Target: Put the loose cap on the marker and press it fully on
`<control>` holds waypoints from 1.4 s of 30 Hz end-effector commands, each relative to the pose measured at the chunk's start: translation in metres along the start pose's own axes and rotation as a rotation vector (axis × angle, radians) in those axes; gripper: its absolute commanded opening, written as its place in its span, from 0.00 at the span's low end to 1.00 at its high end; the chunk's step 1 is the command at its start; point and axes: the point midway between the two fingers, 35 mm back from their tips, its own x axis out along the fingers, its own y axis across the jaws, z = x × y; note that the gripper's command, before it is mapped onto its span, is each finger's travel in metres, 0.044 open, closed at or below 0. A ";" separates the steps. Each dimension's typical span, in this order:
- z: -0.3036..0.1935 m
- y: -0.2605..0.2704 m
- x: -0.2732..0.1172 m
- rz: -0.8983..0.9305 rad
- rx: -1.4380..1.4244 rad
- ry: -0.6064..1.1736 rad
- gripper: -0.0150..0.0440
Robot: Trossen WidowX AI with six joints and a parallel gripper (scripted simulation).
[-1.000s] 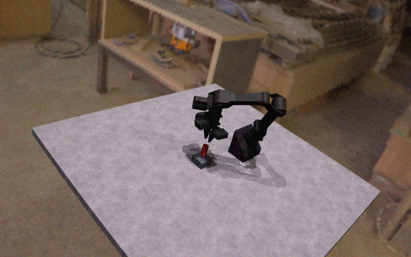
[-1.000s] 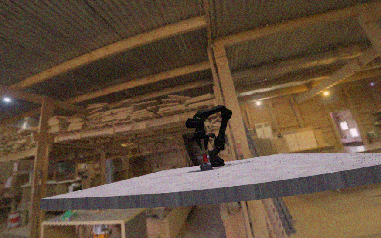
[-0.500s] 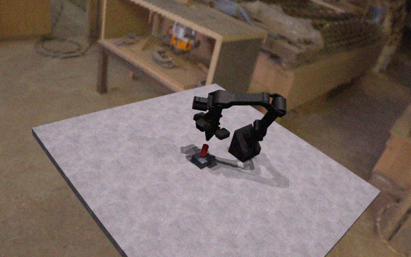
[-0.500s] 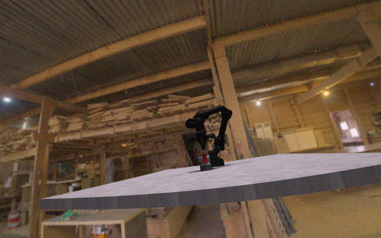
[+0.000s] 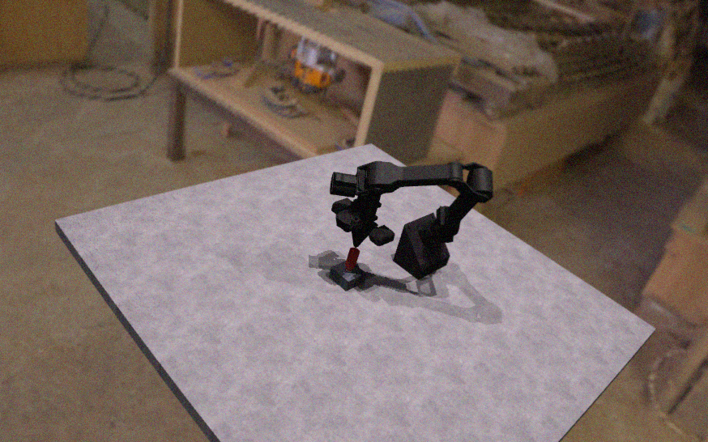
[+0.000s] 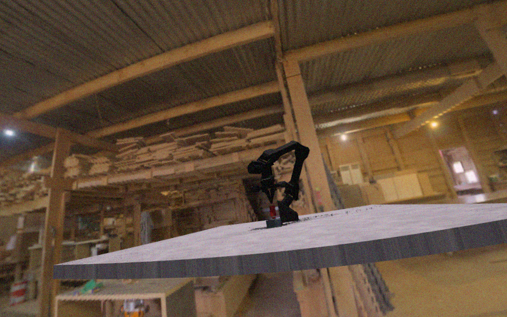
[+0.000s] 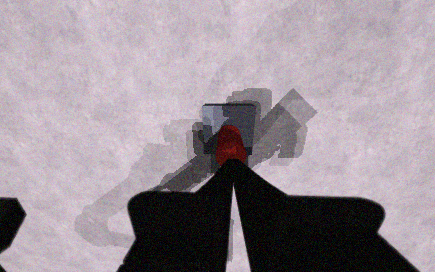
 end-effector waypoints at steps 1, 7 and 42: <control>0.000 0.001 0.007 0.003 0.003 -0.002 0.25; 0.000 0.001 0.016 0.004 0.003 -0.002 0.25; 0.001 -0.001 -0.072 -0.004 0.001 -0.006 0.70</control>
